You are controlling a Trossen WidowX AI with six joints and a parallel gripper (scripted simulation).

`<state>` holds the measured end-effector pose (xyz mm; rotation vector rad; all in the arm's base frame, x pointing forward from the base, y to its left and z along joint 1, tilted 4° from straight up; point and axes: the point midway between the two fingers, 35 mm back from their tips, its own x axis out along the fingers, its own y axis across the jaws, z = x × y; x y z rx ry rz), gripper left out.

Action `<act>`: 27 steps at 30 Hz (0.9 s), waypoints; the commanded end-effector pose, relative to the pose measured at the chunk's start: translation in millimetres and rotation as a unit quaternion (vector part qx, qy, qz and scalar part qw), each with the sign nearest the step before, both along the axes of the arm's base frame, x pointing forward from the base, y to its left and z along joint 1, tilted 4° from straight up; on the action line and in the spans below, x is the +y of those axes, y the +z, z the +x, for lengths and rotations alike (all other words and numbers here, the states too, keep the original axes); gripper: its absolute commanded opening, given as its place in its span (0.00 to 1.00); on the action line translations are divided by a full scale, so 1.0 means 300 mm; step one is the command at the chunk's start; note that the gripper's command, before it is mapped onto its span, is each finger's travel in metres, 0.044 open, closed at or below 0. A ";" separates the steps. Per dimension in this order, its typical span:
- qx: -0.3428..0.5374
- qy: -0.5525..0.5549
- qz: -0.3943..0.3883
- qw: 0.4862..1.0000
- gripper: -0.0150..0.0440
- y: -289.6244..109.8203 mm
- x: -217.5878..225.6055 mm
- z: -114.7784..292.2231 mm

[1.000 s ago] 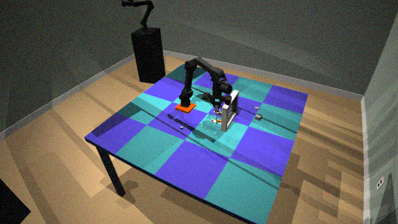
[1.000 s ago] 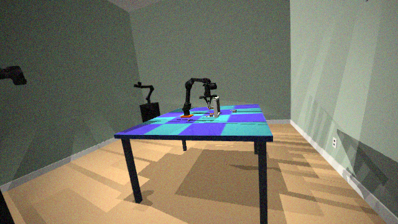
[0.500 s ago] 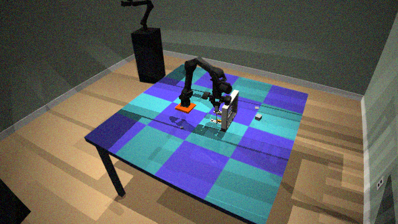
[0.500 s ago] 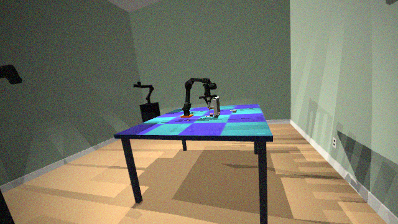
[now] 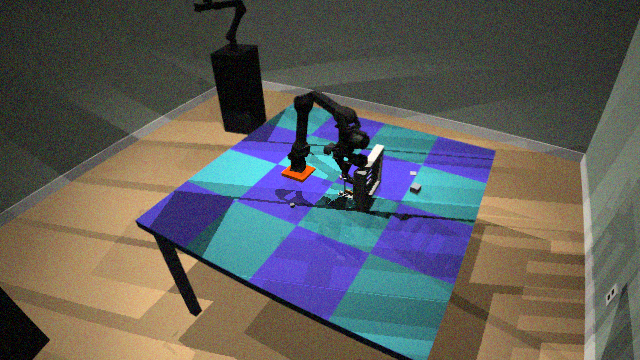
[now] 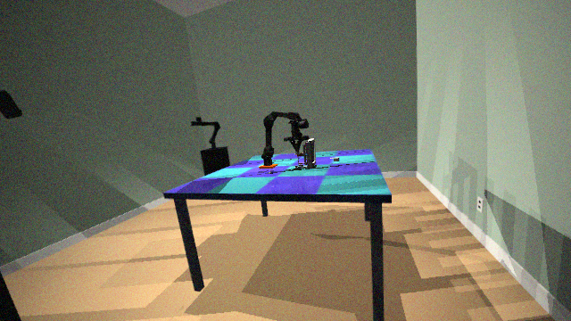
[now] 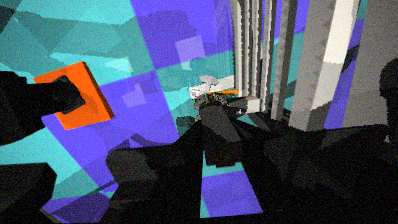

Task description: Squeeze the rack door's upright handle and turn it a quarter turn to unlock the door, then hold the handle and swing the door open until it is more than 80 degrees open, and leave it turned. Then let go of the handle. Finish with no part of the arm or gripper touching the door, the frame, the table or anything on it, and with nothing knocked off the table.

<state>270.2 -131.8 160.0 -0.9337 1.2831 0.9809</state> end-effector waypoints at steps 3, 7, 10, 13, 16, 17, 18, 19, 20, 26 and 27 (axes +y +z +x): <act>0.000 -0.067 0.003 0.998 0.28 0.001 0.021 -0.022; 0.003 -0.105 0.004 0.994 0.28 0.000 0.039 -0.045; 0.005 -0.134 0.006 0.991 0.28 0.000 0.055 -0.063; 0.006 -0.159 0.007 0.987 0.28 0.000 0.072 -0.079; 0.008 -0.186 0.008 0.982 0.28 0.000 0.091 -0.097; 0.009 -0.195 0.008 0.981 0.28 0.001 0.098 -0.102; 0.010 -0.203 0.009 0.979 0.28 0.001 0.105 -0.108; 0.010 -0.211 0.009 0.977 0.28 0.001 0.111 -0.113; 0.011 -0.219 0.009 0.976 0.28 0.001 0.118 -0.118; 0.014 -0.265 0.012 0.964 0.28 0.002 0.159 -0.145; 0.014 -0.272 0.012 0.962 0.28 0.002 0.165 -0.149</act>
